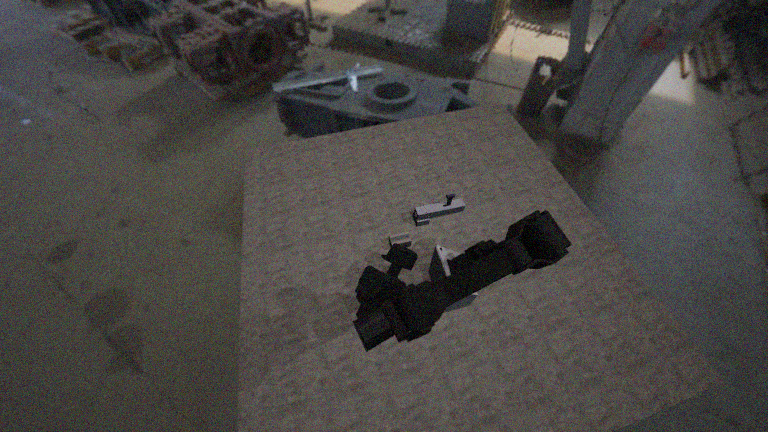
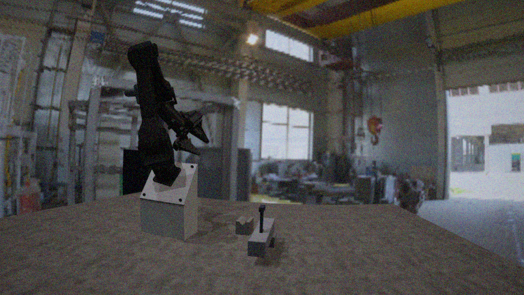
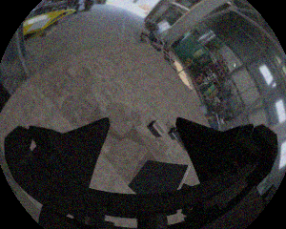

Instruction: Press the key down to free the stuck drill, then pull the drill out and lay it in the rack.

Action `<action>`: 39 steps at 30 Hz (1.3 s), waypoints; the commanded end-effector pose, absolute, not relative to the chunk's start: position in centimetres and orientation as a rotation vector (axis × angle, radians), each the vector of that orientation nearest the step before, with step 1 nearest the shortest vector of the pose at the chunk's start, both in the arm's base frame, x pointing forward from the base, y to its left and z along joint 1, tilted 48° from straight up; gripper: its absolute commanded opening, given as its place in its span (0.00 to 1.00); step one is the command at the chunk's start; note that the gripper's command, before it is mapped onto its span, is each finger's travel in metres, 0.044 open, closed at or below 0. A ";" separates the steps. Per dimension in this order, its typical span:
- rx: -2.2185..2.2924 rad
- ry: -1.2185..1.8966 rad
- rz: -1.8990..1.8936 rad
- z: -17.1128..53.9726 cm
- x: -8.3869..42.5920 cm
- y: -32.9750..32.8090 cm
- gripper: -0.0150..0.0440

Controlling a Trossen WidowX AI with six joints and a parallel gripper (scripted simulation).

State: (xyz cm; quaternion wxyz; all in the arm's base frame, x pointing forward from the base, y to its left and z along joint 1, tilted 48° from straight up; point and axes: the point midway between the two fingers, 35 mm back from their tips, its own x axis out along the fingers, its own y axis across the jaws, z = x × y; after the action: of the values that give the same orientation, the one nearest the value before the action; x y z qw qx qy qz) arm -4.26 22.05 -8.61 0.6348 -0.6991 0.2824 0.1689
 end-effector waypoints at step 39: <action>-1.008 1.291 -0.220 3.1 25.8 11.0 0.25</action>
State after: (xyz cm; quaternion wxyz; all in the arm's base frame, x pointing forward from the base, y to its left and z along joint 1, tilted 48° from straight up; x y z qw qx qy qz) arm 24.20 13.72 1.80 0.6768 -0.4683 0.5636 -0.0706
